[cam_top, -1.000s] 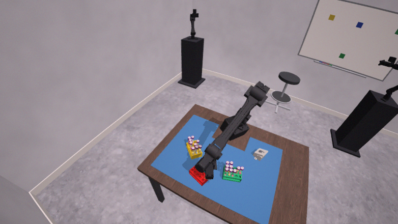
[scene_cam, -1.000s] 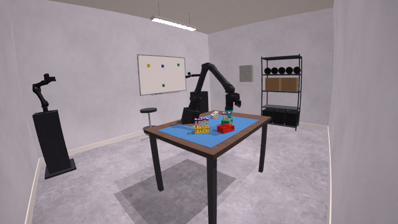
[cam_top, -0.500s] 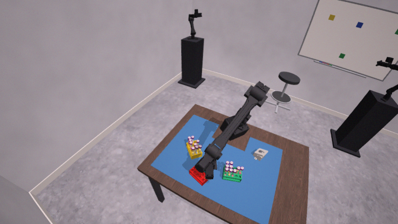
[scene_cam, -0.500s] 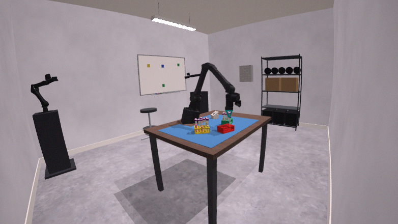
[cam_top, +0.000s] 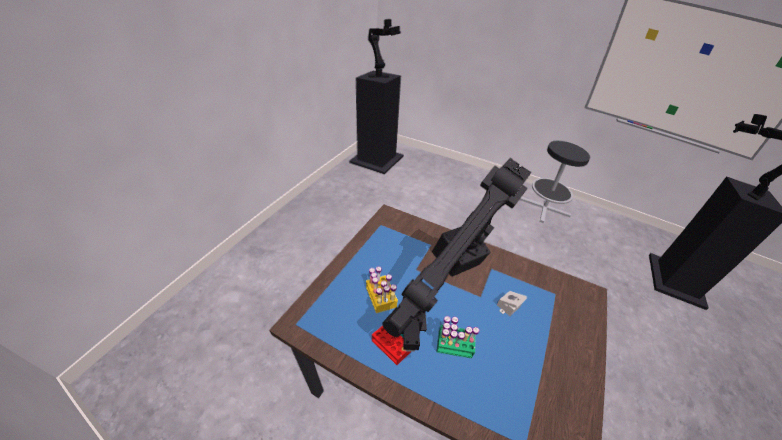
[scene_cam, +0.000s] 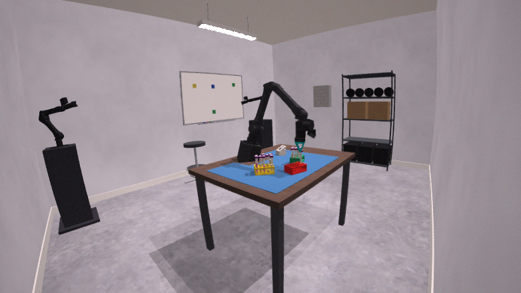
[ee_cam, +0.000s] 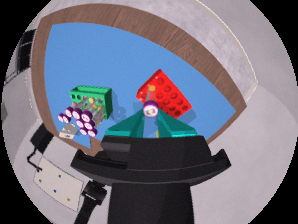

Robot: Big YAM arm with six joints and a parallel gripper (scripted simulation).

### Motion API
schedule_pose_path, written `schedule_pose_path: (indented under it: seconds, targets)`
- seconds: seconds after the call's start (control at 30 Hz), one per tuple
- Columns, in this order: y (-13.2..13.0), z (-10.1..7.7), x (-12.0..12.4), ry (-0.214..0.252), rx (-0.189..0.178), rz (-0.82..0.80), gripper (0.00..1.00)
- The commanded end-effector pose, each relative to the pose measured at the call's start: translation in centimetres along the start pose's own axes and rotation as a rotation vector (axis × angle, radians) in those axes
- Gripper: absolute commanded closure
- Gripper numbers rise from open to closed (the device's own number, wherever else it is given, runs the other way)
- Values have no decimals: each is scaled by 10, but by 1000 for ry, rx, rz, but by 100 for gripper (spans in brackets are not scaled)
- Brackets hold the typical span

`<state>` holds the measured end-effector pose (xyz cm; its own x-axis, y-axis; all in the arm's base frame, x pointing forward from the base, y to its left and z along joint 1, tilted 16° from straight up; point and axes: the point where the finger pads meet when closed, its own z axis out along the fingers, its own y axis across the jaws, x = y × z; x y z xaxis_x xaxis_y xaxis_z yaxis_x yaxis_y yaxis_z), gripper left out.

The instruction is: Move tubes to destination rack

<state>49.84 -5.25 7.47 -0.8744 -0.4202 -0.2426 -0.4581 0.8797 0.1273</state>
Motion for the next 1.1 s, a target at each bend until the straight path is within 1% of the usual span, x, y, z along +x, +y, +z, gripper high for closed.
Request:
schedule_pose_path:
  seconds: [0.0, 0.07, 0.13, 0.17, 0.27, 0.33, 0.43, 0.5, 0.63, 0.7, 0.73, 0.77, 0.87, 0.93, 1.0, 1.03, 1.07]
  targets:
    - [-8, -27, -11, -41, 32, -17, 100]
    - [-12, -34, -14, -51, 41, -16, 100]
    - [-12, -34, -14, -51, 41, -16, 100]
    - [-13, -26, -19, -43, 33, -21, 100]
    - [-9, -37, -15, -49, 38, -22, 100]
    - [-13, -44, -20, -61, 48, -21, 100]
    - [-15, -46, -19, -59, 47, -19, 100]
    - [-8, -42, -13, -46, 35, -20, 100]
    - [-13, -51, -20, -57, 44, -22, 100]
    - [-13, -51, -20, -57, 44, -22, 100]
    - [-5, -39, -3, -33, 26, -12, 100]
    - [-5, -40, 0, -25, 20, -7, 100]
    - [-12, -57, -17, -57, 45, -20, 100]
    - [-9, -61, -23, -63, 47, -31, 100]
    - [-10, -59, -22, -57, 43, -28, 100]
    - [-11, -61, -21, -58, 44, -26, 100]
    - [-7, -56, -10, -42, 32, -17, 100]
